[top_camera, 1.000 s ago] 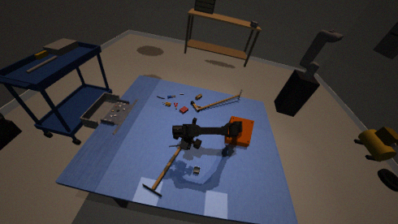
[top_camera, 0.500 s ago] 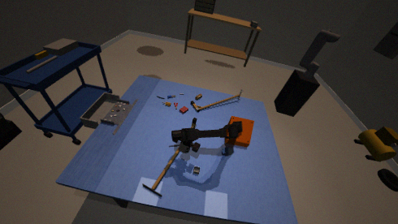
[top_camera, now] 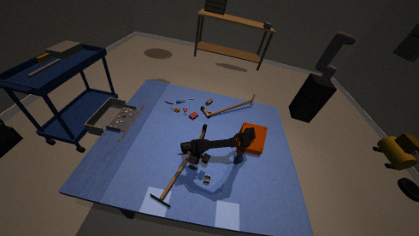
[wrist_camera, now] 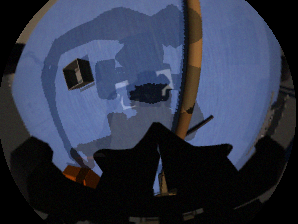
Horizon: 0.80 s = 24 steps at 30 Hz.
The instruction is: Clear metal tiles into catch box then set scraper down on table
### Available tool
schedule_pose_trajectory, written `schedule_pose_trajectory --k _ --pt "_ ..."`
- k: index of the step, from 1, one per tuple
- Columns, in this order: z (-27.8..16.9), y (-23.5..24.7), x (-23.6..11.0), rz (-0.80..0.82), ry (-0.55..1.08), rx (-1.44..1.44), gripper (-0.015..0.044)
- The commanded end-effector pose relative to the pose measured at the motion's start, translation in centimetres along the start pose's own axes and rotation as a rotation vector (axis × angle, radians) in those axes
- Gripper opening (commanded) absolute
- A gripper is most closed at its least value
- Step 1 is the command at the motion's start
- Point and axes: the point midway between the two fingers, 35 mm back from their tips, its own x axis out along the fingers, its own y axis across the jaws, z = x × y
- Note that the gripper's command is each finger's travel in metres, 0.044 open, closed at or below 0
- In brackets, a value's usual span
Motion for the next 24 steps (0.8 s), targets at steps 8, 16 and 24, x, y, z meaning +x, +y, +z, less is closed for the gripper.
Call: schedule_pose_trajectory --k 8,16,24 --pt "-0.2 0.5 2.9 0.001 -0.001 0.015 0.0000" --pt "-0.2 0.6 3.7 0.001 -0.004 0.019 0.0000" --pt "0.0 -0.2 3.7 0.001 -0.003 0.018 0.0000"
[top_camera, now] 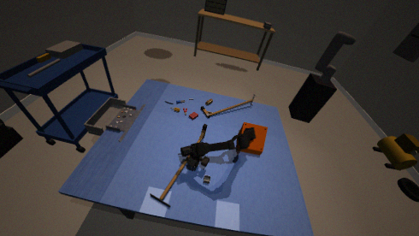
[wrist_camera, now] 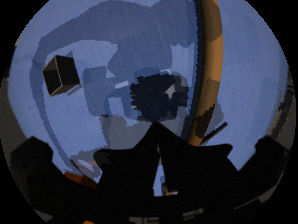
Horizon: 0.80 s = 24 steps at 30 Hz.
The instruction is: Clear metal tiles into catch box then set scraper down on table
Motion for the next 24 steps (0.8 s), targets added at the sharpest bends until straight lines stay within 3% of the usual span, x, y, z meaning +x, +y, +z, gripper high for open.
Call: schedule_pose_trajectory --k 1,24 --pt "0.1 -0.5 -0.1 -0.005 0.001 0.000 0.0000" --pt "0.6 -2.8 -0.1 -0.006 0.003 -0.001 0.0000"
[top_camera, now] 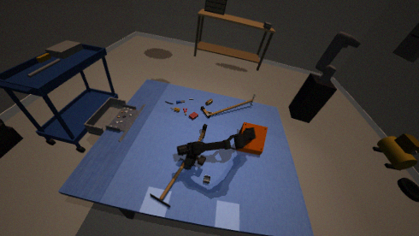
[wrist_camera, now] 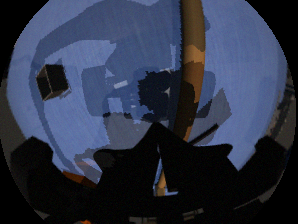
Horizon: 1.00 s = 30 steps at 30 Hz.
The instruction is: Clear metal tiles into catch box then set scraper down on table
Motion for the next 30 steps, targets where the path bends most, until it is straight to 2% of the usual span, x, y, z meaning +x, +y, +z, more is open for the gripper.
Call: schedule_pose_trajectory --k 1,30 --pt "0.1 -0.5 -0.1 0.001 -0.004 -0.003 0.0000" --pt "0.4 -3.4 -0.1 0.000 -0.003 -0.004 0.0000"
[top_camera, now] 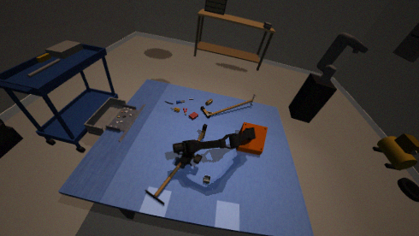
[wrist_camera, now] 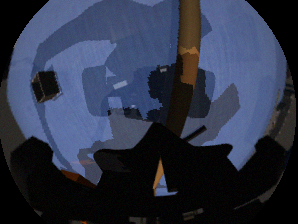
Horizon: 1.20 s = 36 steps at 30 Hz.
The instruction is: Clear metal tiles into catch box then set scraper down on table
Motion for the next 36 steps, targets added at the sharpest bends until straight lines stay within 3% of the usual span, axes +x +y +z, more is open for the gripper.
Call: schedule_pose_trajectory --k 1,36 --pt "0.1 -0.6 0.0 -0.001 -0.004 -0.006 0.0000" --pt "-0.2 -4.0 0.0 -0.002 -0.004 -0.007 0.0000"
